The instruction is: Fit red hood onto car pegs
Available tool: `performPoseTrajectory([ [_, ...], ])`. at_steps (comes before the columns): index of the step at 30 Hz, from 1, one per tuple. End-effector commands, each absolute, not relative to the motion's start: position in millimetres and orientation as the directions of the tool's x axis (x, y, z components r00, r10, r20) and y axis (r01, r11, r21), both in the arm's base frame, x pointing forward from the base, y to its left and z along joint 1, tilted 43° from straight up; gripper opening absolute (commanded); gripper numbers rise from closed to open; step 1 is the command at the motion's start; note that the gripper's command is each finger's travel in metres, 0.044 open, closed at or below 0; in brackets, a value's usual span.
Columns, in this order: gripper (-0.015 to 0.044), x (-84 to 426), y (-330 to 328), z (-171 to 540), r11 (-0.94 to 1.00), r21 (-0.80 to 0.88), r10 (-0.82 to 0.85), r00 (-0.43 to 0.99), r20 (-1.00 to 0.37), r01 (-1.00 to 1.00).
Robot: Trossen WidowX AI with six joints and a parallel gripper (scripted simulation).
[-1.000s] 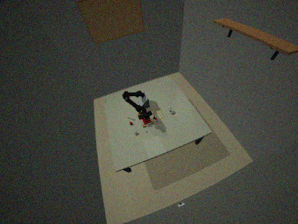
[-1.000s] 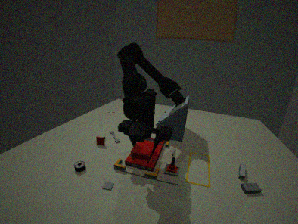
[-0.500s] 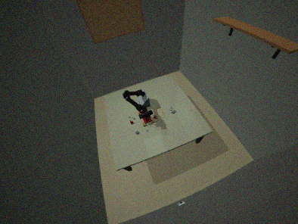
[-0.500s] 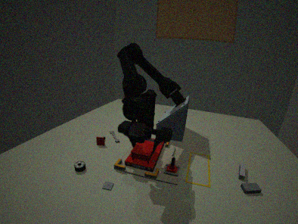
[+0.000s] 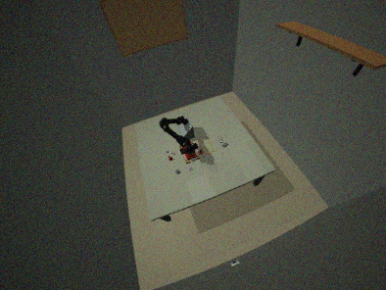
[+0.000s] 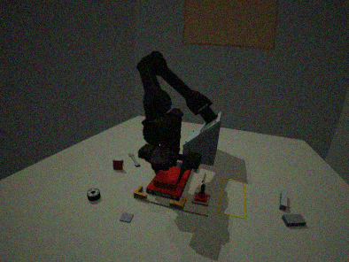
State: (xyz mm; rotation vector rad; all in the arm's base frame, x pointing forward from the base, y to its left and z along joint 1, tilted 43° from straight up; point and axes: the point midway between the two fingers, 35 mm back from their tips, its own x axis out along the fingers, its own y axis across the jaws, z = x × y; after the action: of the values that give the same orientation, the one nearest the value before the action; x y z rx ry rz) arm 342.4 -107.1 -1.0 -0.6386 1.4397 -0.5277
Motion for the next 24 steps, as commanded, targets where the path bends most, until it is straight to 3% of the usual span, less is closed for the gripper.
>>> performPoseTrajectory([
  [1,0.0,342.3,-107.1,-1.0,0.729,-0.683,-0.68,0.071,-0.73,-0.047],
  [2,0.0,342.4,-107.0,-0.9,0.729,-0.683,-0.68,0.071,-0.73,-0.047],
  [19,0.044,342.4,-107.1,-1.1,0.729,-0.683,-0.68,0.071,-0.73,-0.047],
  [24,0.044,343.2,-98.1,7.6,0.731,-0.681,-0.678,0.068,-0.732,-0.047],
])
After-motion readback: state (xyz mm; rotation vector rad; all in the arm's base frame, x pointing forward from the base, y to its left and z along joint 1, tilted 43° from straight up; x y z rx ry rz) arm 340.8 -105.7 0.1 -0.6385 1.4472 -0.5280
